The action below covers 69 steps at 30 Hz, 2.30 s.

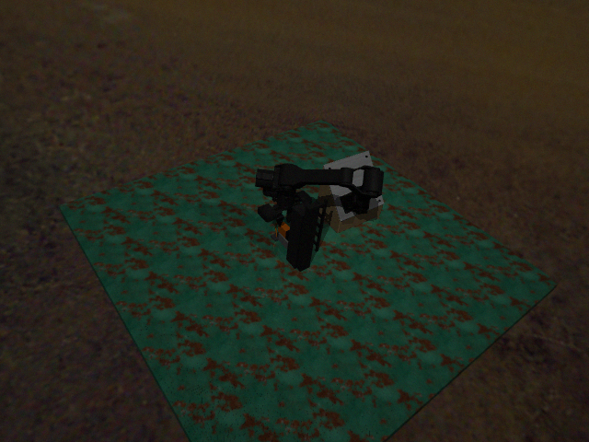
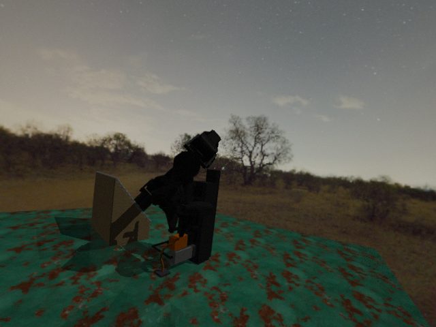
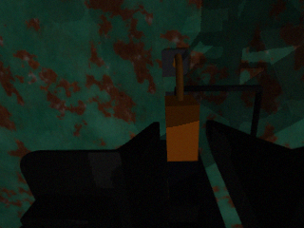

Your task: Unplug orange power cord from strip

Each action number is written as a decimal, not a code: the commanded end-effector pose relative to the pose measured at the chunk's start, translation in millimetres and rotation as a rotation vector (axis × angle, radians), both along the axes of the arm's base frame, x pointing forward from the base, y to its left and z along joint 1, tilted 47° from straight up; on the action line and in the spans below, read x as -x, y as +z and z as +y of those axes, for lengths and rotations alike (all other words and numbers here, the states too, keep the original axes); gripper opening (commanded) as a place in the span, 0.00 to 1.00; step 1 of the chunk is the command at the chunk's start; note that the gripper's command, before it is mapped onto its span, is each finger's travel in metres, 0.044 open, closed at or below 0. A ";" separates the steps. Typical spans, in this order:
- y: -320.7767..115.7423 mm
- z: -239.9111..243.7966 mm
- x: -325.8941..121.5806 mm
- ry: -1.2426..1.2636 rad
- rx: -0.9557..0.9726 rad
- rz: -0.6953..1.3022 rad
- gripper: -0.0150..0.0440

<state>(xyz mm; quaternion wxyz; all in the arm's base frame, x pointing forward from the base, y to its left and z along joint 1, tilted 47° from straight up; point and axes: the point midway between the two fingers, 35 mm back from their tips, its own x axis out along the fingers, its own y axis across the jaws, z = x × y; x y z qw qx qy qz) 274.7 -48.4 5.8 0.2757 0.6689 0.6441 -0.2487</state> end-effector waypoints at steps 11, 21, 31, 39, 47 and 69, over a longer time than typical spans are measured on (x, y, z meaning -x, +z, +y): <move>-5.7 11.4 1.0 -0.003 -0.008 0.007 0.53; -5.2 9.9 0.3 0.001 -0.001 0.002 0.35; -5.8 9.4 0.2 0.000 -0.001 0.002 0.25; -13.3 1.3 -1.2 0.000 0.000 0.003 0.25; -22.3 -8.1 -2.2 -0.001 0.000 0.003 0.25; -44.5 -36.4 -0.7 -0.003 0.000 0.005 0.25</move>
